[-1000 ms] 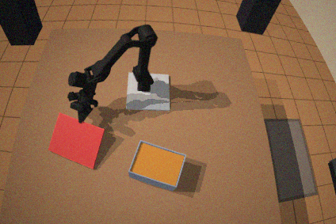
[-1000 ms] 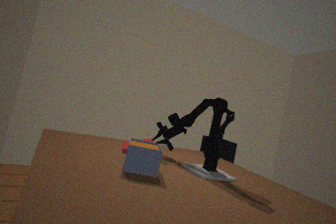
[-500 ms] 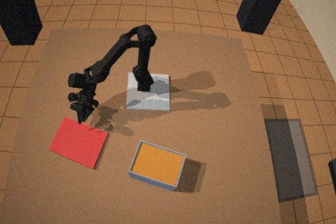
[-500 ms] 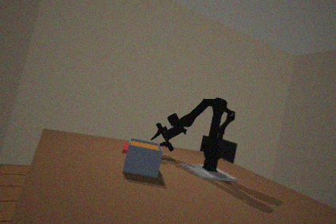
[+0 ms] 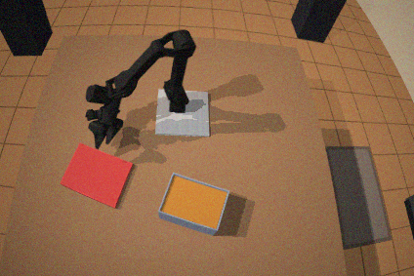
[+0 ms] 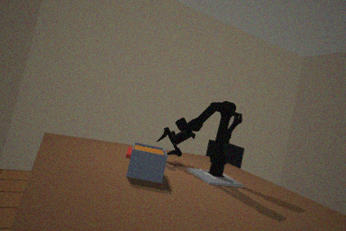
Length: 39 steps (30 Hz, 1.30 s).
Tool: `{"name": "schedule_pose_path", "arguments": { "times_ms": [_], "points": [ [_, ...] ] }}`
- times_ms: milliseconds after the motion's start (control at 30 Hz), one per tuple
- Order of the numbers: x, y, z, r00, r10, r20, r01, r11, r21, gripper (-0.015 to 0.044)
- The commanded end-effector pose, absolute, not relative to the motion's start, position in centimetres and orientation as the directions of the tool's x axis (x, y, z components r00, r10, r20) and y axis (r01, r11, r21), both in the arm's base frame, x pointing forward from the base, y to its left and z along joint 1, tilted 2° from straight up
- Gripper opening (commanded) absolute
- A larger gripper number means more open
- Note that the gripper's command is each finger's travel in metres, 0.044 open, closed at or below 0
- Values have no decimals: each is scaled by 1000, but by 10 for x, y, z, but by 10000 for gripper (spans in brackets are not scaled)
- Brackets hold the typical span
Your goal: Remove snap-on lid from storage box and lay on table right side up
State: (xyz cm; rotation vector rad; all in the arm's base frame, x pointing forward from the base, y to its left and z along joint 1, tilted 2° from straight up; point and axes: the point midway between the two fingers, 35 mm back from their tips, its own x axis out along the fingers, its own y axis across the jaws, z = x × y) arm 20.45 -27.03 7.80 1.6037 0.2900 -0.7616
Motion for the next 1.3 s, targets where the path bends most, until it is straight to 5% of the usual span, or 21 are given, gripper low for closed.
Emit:
{"name": "schedule_pose_path", "arguments": {
  "times_ms": [0,1267],
  "points": [
    [197,-265,77,750,-232,-620,589,-193,785,440],
    [150,-254,107,747,-232,-624,593,-194,782,440]
  ]
}}
